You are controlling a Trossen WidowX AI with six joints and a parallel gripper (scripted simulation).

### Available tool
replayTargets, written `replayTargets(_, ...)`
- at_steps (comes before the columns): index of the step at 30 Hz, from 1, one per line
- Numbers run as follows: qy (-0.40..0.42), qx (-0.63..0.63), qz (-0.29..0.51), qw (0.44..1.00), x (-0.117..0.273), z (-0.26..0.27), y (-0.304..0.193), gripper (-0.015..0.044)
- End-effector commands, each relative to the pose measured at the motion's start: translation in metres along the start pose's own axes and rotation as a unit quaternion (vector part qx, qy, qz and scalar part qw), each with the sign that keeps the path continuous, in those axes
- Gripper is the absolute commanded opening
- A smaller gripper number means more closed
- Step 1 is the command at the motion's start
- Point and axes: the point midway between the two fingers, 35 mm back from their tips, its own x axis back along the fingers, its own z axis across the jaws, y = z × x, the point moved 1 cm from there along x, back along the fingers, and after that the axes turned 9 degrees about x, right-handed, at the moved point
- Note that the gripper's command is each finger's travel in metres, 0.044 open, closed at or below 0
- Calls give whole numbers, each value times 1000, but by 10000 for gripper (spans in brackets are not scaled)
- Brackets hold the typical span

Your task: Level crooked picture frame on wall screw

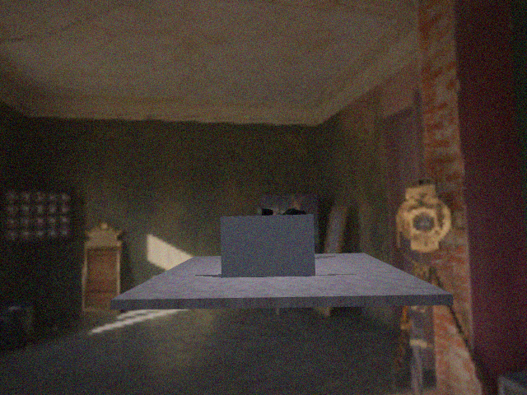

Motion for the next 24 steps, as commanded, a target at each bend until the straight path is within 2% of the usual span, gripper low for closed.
replayTargets(1, 5, 21, 8, 1000, 16, 8, -5, 260)
replayTargets(9, 5, 51, 26, 998, 43, 15, -23, 260)
replayTargets(24, -13, 32, 26, 999, 44, 17, -25, 260)
